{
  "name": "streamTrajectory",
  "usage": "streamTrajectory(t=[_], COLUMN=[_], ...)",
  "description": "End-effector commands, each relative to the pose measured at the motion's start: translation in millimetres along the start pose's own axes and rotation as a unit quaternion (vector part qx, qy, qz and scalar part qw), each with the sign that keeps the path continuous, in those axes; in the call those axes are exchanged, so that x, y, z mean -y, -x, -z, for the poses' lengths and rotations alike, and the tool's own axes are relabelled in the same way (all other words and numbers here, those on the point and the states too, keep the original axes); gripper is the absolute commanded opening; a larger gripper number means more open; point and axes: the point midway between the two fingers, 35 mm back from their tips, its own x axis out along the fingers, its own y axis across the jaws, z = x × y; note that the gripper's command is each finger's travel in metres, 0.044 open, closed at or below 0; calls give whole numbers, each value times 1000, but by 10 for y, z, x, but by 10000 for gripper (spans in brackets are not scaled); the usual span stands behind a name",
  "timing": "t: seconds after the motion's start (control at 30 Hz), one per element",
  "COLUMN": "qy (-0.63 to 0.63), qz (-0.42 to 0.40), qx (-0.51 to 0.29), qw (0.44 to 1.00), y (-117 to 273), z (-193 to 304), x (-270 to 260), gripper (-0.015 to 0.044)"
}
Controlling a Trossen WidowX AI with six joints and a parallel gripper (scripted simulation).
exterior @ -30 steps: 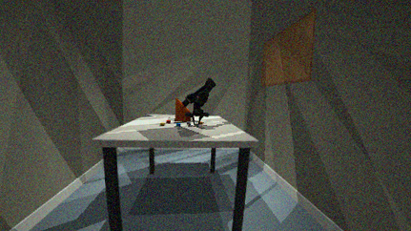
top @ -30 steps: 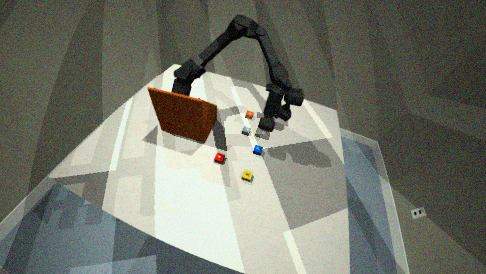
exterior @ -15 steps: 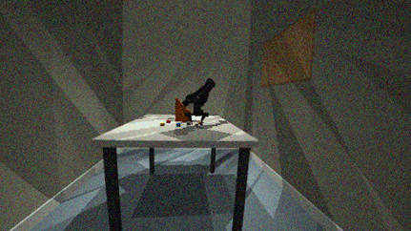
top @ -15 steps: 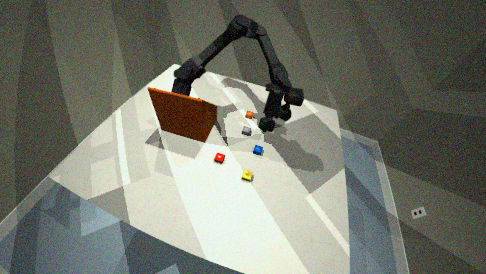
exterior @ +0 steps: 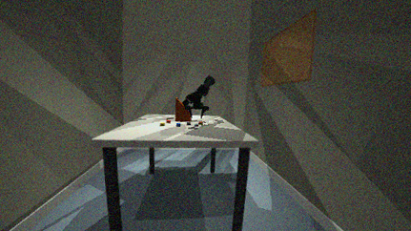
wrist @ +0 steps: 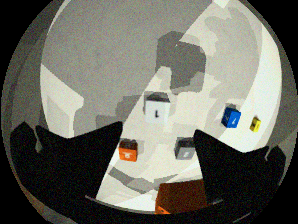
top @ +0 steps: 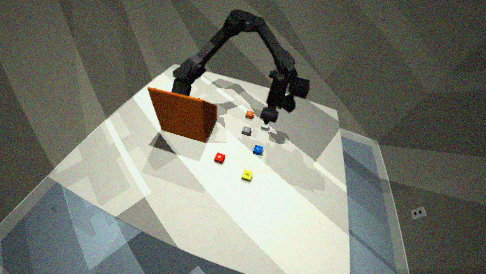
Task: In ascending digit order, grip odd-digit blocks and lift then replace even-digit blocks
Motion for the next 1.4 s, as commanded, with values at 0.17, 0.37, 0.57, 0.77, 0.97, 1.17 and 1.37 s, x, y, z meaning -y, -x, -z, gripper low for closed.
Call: streamTrajectory(t=[0.17,0.37,0.57,0.77,0.97,1.17,1.37], qy=[4,4,4,2,2,2,2], qz=[-2,-2,1,0,1,-2,-2], qx=[11,11,9,9,9,9,9], qw=[1000,1000,1000,1000,1000,1000,1000], y=[625,625,630,603,358,-210,-233], z=[-9,-9,219,767,755,775,773], x=[-3,-3,191,534,554,534,535], gripper=[120,120,120,120,199,356,400])
